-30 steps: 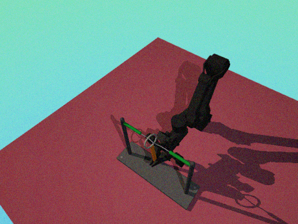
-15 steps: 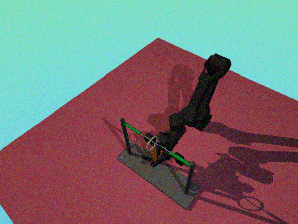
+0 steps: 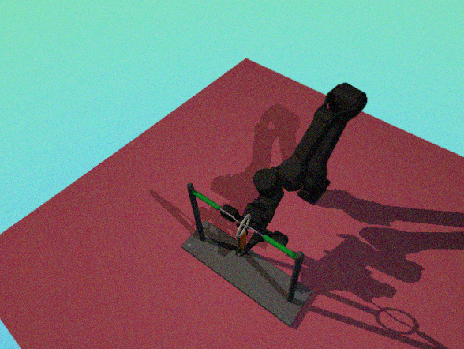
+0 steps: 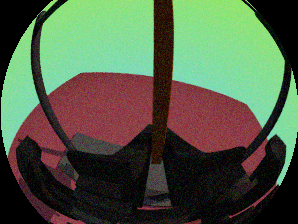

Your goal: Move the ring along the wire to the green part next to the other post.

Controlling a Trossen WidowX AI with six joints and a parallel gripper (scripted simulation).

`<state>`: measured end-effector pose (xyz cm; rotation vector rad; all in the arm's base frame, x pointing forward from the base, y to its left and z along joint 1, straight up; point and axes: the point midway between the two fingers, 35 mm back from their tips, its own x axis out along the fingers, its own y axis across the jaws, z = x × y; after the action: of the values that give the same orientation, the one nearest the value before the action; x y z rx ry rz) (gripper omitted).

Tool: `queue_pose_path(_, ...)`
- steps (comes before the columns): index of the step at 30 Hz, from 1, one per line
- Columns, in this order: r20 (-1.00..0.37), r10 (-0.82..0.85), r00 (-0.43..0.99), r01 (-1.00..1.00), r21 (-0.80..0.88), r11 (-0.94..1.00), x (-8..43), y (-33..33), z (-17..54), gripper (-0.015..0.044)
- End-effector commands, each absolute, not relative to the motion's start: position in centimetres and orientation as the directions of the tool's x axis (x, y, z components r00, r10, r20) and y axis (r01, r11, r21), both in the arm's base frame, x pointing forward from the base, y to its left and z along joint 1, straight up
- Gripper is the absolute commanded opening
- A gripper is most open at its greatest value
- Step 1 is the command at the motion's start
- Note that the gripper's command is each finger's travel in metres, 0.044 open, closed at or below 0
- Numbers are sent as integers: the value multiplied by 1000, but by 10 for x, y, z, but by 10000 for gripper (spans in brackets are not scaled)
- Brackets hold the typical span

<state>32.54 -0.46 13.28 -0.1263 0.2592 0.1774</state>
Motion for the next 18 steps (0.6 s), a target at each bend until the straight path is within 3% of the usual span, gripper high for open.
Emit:
queue_pose_path(1,-257,182,949,-221,-132,966,325,-3,137,-150)
queue_pose_path(18,-251,149,956,-174,-80,982,320,19,134,-150)
